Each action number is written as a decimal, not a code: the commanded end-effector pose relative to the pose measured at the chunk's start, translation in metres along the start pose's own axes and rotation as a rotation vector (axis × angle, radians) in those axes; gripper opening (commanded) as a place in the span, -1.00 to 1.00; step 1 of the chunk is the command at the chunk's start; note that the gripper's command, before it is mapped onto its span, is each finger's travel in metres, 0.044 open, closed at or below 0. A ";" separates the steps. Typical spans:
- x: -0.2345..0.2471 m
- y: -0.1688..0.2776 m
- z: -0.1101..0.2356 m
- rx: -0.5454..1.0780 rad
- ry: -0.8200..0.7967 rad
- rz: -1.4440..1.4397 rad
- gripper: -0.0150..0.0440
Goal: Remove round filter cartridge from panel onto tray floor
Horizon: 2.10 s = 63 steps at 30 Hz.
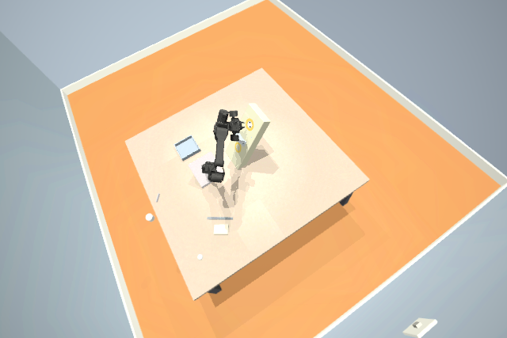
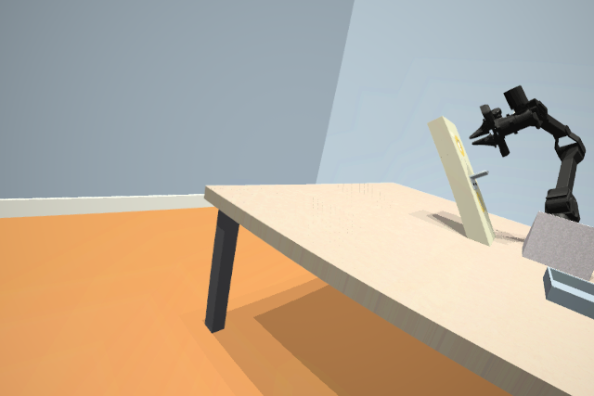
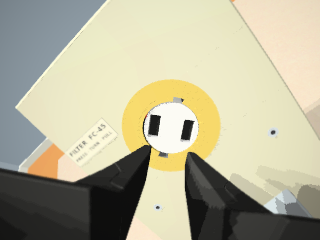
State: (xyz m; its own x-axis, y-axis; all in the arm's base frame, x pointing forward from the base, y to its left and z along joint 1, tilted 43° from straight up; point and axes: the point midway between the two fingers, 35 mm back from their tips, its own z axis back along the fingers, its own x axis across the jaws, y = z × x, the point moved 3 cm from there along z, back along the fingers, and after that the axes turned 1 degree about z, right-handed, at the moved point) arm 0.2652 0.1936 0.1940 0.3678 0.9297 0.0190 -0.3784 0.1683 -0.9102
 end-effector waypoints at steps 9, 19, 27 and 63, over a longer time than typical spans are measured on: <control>0.000 0.000 -0.020 0.004 -0.002 0.004 -0.13; -0.001 -0.001 -0.035 -0.003 -0.004 0.005 -0.13; -0.001 -0.001 -0.036 -0.004 -0.004 0.005 -0.13; 0.000 -0.001 -0.049 -0.004 -0.004 0.004 -0.13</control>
State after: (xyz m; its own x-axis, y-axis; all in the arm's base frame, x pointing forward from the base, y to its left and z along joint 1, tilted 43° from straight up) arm 0.3041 0.1778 0.1767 0.3663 0.9303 0.0200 -0.3708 0.1656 -0.9138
